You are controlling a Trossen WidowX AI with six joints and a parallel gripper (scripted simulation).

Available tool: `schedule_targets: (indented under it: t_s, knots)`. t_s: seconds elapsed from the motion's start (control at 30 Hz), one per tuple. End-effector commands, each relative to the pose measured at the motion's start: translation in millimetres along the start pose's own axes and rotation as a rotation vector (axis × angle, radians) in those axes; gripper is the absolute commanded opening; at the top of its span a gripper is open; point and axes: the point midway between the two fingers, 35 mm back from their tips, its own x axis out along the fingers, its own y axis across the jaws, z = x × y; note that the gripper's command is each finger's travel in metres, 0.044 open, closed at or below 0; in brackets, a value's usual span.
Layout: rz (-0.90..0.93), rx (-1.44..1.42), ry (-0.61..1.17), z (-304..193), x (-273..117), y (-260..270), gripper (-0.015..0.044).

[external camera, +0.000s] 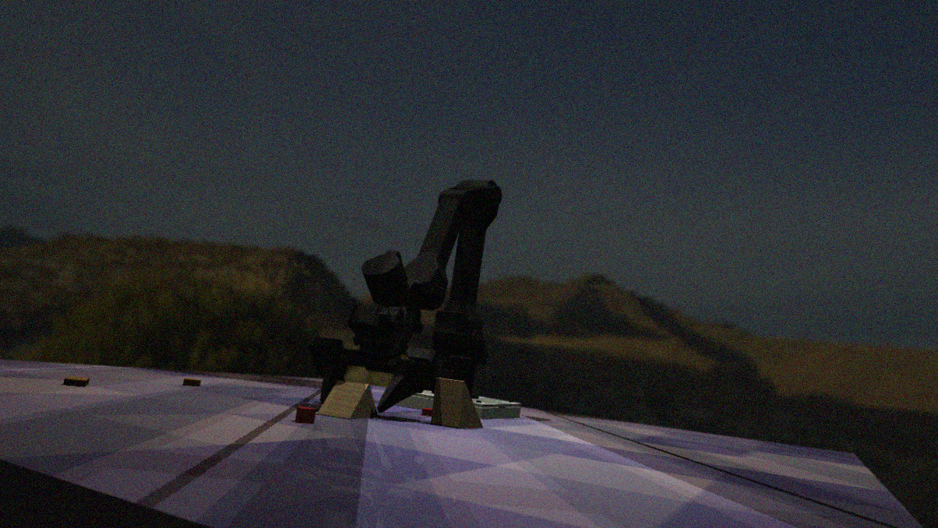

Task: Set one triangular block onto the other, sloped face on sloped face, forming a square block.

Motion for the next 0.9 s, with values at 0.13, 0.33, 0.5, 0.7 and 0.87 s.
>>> schedule_targets:
  t_s: [0.13, 0.33, 0.5, 0.7, 0.87]
  knots:
    - [0.000, 0.000, 0.000, 0, 0, 0, 0.0204]
    - [0.000, 0.000, 0.000, 0, 0, 0, 0.0164]
    - [0.000, 0.000, 0.000, 1, 0, 0, 0.0052]
    - [0.000, 0.000, -0.001, 19, -11, -1, 0.0000]
    - [0.000, 0.000, -0.002, 36, -25, -1, 0.0000]
